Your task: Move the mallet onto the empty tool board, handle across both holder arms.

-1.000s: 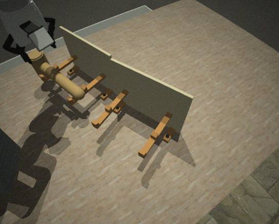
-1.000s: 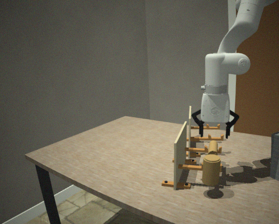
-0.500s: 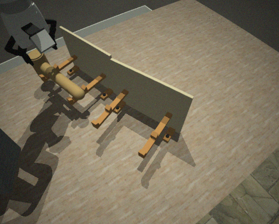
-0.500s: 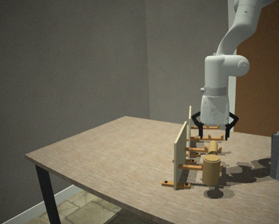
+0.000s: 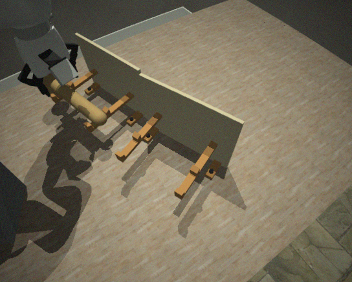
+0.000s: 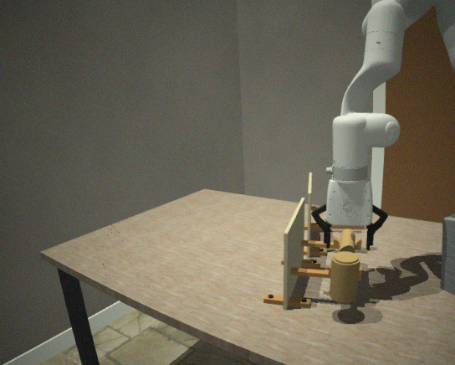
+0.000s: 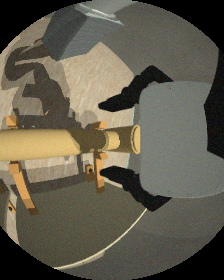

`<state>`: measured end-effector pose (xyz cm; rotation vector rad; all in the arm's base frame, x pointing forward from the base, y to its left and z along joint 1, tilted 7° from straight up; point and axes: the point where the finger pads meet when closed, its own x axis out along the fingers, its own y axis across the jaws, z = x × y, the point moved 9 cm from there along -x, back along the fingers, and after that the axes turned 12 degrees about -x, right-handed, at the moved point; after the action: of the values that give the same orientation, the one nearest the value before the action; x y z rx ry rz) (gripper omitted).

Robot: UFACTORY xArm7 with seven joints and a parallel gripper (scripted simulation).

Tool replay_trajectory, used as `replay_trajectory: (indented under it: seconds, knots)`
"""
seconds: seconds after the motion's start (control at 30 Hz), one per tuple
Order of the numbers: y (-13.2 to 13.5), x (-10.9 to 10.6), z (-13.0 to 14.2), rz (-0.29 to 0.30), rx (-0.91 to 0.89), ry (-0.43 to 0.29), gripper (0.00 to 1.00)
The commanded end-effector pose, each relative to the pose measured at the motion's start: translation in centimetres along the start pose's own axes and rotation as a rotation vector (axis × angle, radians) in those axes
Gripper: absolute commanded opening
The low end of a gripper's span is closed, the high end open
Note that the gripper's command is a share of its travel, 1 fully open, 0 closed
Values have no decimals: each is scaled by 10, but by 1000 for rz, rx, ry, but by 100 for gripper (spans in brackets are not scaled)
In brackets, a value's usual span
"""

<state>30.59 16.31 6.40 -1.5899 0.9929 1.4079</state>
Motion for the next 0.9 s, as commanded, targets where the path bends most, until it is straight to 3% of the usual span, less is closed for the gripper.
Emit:
replay_trajectory:
  seconds: [0.0, 0.27, 0.73, 0.77, 0.87]
  knots:
    - [-4, 27, 2, -20, 3, 16, 100]
    - [-2, 40, 0, -16, 0, 18, 100]
    - [-2, 41, 0, -16, 0, 18, 100]
    - [-2, 41, 0, -16, 0, 18, 0]
    - [-2, 41, 0, -16, 0, 18, 0]
